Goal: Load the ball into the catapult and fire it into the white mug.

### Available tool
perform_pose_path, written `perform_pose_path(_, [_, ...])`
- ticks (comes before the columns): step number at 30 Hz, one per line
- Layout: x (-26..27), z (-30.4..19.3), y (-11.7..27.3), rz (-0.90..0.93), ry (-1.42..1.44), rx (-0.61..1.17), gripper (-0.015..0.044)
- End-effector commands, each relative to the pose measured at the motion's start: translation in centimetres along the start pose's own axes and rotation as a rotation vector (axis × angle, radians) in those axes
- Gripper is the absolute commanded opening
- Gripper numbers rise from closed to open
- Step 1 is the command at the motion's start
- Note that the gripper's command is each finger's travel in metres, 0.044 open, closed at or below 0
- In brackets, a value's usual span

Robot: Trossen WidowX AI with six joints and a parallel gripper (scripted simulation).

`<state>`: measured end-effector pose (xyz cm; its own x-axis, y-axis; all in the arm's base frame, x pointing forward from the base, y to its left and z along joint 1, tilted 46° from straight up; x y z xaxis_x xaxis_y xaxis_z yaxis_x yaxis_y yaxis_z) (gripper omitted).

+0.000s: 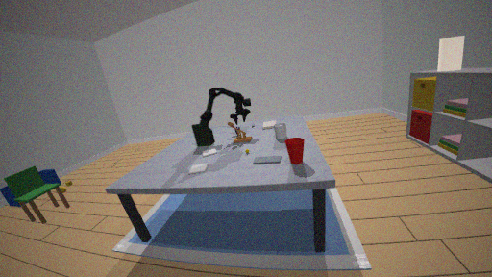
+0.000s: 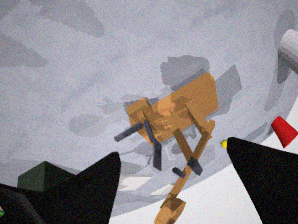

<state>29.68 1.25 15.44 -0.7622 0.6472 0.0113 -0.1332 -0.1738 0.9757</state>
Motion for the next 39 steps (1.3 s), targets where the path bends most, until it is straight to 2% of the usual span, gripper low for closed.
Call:
perform_pose_path(1, [-2.8,0.4,0.1,0.003,-0.146,-0.077,0.044])
perform_pose_path(20, [-15.1,-1.6,0.6,0.041,-0.703,-0.4,0.044])
perform_pose_path(39, [-26.4,-9.8,1.3,0.136,-1.171,-0.742,0.044])
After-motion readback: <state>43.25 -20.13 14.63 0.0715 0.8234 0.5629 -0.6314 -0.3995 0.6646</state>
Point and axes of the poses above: the point midway between the two fingers, 35 mm back from their tips, its own y axis back along the fingers, its own x axis across the jaws, z = x × y, the point moved 6 cm from there along y, back along the fingers, and after that the axes turned 6 degrees about -y, right-handed, at the moved point
